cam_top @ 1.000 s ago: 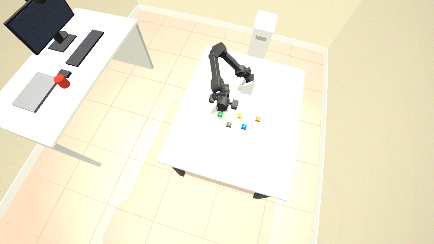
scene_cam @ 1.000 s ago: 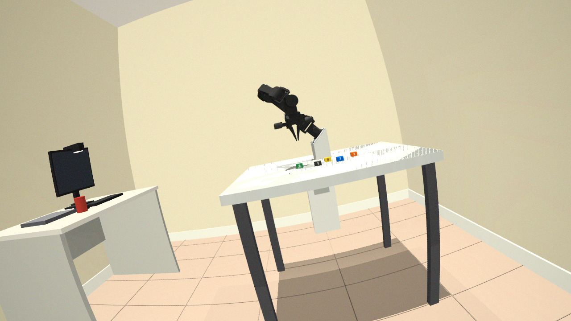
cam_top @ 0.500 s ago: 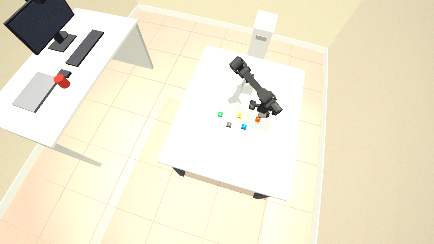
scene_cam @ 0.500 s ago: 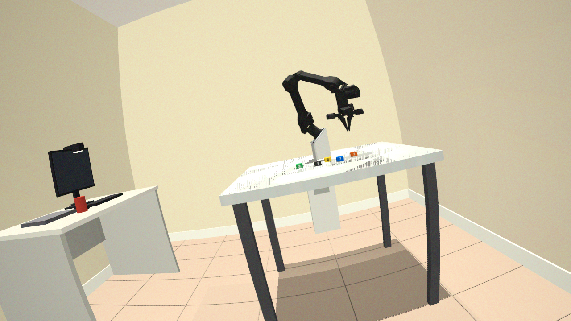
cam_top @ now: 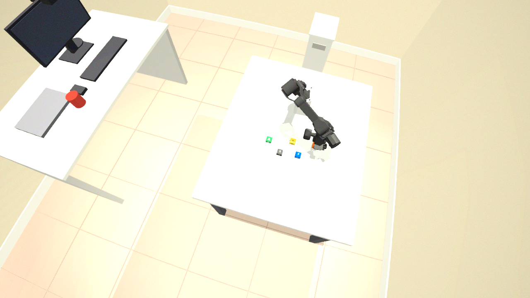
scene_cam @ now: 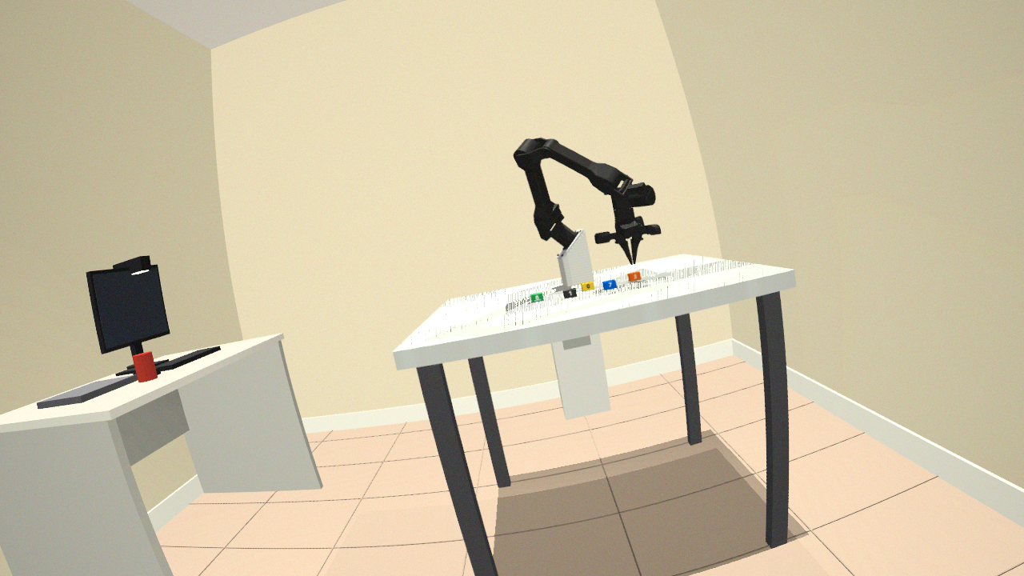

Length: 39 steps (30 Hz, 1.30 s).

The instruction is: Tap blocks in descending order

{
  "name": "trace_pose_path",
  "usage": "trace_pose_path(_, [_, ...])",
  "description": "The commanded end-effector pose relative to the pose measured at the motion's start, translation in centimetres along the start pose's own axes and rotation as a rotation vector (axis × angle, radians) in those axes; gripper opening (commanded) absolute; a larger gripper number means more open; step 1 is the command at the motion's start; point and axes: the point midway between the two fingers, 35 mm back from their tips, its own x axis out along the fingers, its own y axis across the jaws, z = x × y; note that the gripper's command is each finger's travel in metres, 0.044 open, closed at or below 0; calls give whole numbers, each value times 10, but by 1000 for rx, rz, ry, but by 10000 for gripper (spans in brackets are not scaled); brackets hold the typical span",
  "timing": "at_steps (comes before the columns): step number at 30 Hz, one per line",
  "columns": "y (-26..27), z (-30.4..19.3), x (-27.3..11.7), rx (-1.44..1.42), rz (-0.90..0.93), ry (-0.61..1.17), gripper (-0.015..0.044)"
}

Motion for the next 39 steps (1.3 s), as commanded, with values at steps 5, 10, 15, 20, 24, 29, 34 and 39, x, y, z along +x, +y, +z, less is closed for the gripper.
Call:
trace_pose_path(5, [3,3,0,-1,11,-28,20])
trace_pose_path(10, [3,4,7,-1,11,-28,20])
trace_pose_path(15, [3,4,15,-1,11,-28,20])
trace_pose_path(20, [3,4,23,-1,10,-28,20])
trace_pose_path(24, [3,4,29,-1,10,-28,20])
trace_pose_path(29, [3,4,30,-1,10,-28,20])
trace_pose_path(34, [3,3,0,-1,11,-28,20])
trace_pose_path(39, [5,5,-30,-2,14,-28,20])
